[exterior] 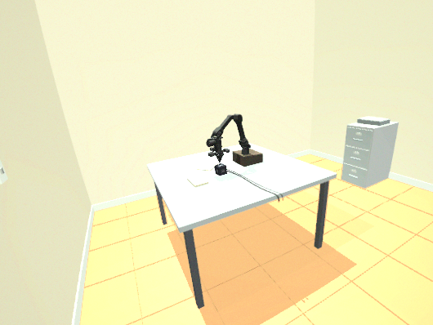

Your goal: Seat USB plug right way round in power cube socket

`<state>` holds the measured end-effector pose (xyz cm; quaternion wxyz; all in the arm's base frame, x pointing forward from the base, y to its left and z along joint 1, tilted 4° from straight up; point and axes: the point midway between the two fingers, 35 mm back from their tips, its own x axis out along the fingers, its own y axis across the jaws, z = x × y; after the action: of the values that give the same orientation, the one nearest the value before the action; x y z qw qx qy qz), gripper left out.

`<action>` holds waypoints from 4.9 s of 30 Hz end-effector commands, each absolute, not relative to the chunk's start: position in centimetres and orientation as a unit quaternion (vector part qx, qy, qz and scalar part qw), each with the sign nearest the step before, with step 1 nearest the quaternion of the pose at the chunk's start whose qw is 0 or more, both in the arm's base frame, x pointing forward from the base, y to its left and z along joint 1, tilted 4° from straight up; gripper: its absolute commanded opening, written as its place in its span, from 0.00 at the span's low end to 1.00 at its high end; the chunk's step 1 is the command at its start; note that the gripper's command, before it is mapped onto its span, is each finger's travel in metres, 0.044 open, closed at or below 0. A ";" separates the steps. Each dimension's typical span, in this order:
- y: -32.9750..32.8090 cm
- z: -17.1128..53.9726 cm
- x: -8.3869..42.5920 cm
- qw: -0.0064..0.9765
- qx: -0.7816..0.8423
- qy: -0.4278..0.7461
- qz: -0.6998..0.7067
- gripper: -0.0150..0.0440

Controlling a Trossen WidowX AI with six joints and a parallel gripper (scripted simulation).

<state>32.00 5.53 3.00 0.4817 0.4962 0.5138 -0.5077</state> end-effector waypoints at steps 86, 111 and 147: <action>5.5 5.8 32.0 0.621 0.303 0.656 -0.304 0.25; 5.5 5.8 32.0 0.685 0.087 0.719 -0.077 0.25; 5.5 5.8 32.0 0.650 -0.233 0.676 0.258 0.25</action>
<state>32.05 5.48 5.78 0.6566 -0.2140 0.6830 0.2380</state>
